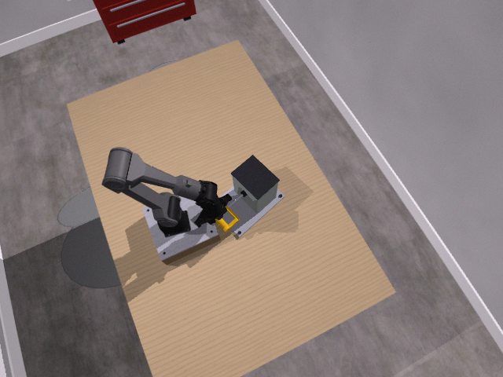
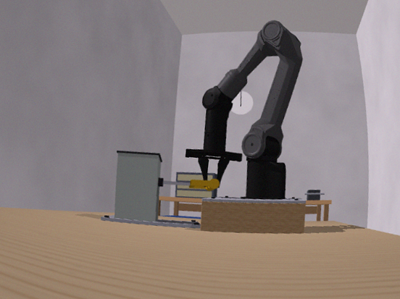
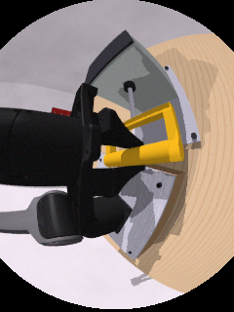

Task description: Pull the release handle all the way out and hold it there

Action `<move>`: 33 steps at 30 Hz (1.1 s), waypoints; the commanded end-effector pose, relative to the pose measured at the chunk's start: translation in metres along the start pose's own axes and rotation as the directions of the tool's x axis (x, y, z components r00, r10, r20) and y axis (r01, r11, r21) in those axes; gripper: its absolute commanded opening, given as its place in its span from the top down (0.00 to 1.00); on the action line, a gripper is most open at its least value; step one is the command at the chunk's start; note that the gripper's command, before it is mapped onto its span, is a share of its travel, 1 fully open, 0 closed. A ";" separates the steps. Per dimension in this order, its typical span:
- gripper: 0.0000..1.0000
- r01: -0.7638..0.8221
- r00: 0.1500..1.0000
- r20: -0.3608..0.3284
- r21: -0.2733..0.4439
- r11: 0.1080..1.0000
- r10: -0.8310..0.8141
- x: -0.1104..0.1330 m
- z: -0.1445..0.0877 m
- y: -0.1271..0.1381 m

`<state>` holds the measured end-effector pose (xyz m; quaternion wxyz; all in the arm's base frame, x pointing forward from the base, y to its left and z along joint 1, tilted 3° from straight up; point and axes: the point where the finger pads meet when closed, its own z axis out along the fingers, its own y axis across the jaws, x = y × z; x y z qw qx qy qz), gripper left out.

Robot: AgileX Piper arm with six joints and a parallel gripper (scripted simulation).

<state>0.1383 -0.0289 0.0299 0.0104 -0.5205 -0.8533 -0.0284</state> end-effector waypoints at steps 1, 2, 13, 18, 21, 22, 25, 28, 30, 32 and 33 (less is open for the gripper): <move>1.00 0.005 1.000 -0.003 0.026 1.000 -0.005 0.001 0.000 -0.008; 1.00 0.005 1.000 -0.003 0.026 1.000 -0.005 0.001 0.000 -0.008; 1.00 0.005 1.000 -0.003 0.026 1.000 -0.005 0.001 0.000 -0.008; 1.00 0.007 1.000 -0.002 0.026 1.000 -0.007 0.001 0.000 -0.010; 1.00 0.007 1.000 -0.002 0.026 1.000 -0.007 0.001 0.000 -0.015; 1.00 0.007 1.000 -0.002 0.026 1.000 -0.007 0.001 0.000 -0.015; 1.00 0.005 1.000 -0.003 0.027 1.000 -0.005 0.001 0.000 -0.015; 1.00 0.005 1.000 -0.003 0.027 1.000 -0.005 0.001 0.000 -0.015; 1.00 0.005 1.000 -0.003 0.027 1.000 -0.005 0.001 0.000 -0.015; 1.00 0.005 1.000 -0.003 0.027 1.000 -0.005 0.001 0.000 -0.015; 1.00 0.005 1.000 -0.003 0.027 1.000 -0.005 0.001 0.000 -0.015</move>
